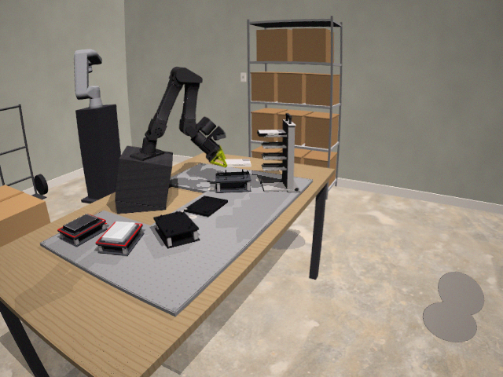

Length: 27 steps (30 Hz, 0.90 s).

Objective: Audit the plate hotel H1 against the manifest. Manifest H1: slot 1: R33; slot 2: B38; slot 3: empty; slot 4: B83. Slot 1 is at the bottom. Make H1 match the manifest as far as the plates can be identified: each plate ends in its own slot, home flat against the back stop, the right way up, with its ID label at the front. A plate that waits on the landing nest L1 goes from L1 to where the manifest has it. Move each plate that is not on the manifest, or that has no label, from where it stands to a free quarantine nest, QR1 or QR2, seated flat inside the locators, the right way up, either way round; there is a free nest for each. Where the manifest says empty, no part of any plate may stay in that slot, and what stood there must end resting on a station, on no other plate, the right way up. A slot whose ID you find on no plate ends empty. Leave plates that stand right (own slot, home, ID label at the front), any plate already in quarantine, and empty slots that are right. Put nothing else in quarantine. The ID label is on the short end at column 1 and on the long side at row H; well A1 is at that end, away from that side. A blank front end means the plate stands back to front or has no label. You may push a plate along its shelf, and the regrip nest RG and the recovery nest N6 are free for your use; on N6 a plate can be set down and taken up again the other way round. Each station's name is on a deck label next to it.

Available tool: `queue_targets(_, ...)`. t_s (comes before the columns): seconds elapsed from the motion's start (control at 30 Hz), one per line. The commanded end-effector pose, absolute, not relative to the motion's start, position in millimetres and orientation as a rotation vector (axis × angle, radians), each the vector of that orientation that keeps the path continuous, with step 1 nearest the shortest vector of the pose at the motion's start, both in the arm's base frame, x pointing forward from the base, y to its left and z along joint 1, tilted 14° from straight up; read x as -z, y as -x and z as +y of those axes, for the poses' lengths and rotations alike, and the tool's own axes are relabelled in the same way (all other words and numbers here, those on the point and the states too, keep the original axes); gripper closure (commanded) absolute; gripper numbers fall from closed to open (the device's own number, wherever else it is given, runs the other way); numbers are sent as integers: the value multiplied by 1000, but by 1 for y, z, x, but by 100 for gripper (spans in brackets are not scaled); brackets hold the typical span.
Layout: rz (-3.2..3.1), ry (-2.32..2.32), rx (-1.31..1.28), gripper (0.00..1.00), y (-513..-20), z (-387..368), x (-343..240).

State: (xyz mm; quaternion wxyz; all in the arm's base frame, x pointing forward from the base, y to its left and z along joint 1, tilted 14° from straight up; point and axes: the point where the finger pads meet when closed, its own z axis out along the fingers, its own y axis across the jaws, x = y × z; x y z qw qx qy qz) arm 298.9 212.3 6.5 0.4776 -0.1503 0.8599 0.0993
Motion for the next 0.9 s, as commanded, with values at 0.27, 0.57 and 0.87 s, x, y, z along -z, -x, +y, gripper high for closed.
queue_targets(0.27, 2092, 357, -239, 14, -315, 217, -9)
queue_targets(0.57, 2090, 357, -241, 14, -323, 220, -11)
queue_targets(0.87, 2092, 357, -240, 14, -330, 222, -11)
